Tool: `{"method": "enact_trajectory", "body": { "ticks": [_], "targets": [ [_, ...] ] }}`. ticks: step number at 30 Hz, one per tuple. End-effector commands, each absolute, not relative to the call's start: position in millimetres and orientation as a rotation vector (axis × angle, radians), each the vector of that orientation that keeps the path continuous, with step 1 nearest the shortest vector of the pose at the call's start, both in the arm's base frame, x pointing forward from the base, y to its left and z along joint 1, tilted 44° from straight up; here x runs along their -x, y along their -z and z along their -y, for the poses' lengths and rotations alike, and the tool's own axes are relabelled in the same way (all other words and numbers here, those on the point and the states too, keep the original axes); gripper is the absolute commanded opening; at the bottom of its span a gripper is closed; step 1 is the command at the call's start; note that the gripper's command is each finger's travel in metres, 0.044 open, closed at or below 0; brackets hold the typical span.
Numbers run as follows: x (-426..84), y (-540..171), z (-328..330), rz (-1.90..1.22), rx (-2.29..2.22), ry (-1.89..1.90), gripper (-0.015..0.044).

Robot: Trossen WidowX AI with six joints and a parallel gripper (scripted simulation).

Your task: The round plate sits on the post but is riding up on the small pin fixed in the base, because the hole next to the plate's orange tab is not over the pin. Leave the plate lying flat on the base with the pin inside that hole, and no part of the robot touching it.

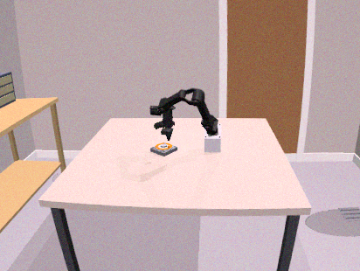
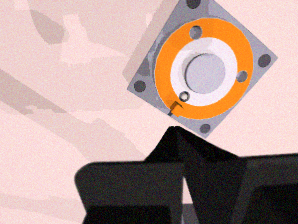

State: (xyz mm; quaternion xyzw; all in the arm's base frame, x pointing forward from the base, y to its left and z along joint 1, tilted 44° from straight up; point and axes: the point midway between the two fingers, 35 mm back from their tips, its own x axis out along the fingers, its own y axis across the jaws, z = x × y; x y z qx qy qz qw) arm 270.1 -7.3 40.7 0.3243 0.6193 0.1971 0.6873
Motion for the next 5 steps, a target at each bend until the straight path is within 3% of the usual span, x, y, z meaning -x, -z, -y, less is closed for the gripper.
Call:
{"method": "enact_trajectory", "body": {
  "ticks": [1, 5],
  "targets": [
    [-269.9, -40.4, 7.3, -1.388, -0.731, -0.438, 0.0000],
    [-269.9, -40.4, 7.3, -1.388, -0.731, -0.438, 0.0000]
  ]
}}
